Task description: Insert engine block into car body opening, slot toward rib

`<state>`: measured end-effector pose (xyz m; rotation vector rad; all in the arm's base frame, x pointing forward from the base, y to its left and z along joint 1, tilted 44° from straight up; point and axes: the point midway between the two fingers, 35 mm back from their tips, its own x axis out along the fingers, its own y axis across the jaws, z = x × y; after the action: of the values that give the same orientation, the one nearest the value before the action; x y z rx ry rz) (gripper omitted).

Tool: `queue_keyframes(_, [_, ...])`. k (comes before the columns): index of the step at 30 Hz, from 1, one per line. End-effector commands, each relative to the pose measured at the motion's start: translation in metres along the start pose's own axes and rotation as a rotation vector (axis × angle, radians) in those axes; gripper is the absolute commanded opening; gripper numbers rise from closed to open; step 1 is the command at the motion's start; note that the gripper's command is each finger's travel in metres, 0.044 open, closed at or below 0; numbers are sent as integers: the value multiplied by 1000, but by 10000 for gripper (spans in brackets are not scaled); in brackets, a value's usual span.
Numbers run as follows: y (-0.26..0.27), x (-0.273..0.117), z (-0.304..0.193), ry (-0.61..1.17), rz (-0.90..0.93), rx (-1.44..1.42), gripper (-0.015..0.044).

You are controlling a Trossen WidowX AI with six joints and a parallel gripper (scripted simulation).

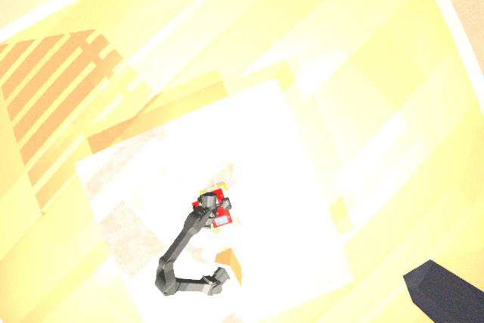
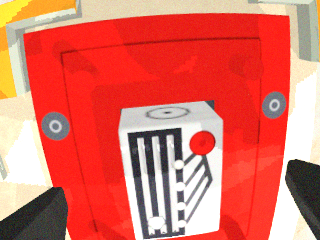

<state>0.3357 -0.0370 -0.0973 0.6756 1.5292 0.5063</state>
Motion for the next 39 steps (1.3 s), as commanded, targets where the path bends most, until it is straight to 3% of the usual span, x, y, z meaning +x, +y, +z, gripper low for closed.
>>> queue_keyframes(1, [0,0,0,0,-1,-1,440])
queue_keyframes(10, [2,-15,1,-2,0,1,440])
queue_keyframes(27, [2,-15,1,-2,0,1,0])
queue_keyframes(39, [2,-15,1,-2,0,1,0])
